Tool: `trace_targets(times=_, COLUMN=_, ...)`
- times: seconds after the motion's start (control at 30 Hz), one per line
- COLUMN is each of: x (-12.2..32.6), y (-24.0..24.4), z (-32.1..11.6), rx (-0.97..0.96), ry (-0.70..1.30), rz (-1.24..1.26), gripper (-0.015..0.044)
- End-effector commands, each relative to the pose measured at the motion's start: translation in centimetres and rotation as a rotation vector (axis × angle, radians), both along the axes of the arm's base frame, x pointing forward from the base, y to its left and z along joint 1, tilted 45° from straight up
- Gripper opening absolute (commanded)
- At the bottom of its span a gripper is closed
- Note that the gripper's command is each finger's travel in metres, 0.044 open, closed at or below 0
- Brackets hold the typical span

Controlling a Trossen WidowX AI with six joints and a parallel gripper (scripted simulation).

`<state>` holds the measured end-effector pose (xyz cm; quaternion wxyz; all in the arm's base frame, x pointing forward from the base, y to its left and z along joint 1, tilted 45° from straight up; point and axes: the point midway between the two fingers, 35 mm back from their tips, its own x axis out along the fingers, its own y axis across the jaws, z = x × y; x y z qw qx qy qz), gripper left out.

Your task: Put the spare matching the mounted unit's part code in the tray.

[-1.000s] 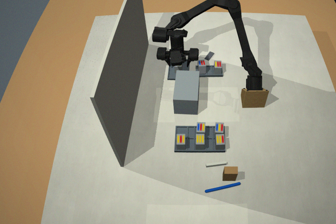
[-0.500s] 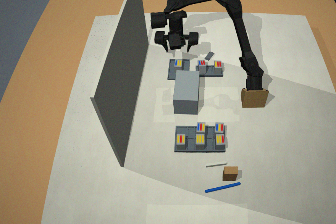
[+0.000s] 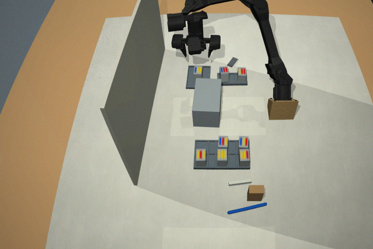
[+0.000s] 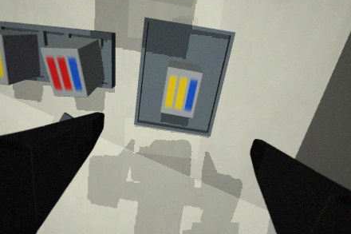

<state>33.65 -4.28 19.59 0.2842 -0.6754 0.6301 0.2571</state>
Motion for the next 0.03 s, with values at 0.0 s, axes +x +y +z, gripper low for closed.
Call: trace_targets(times=0.0, x=0.02, y=0.02, z=-0.02, rx=0.000, ry=0.001, rz=0.003, gripper=0.0440)
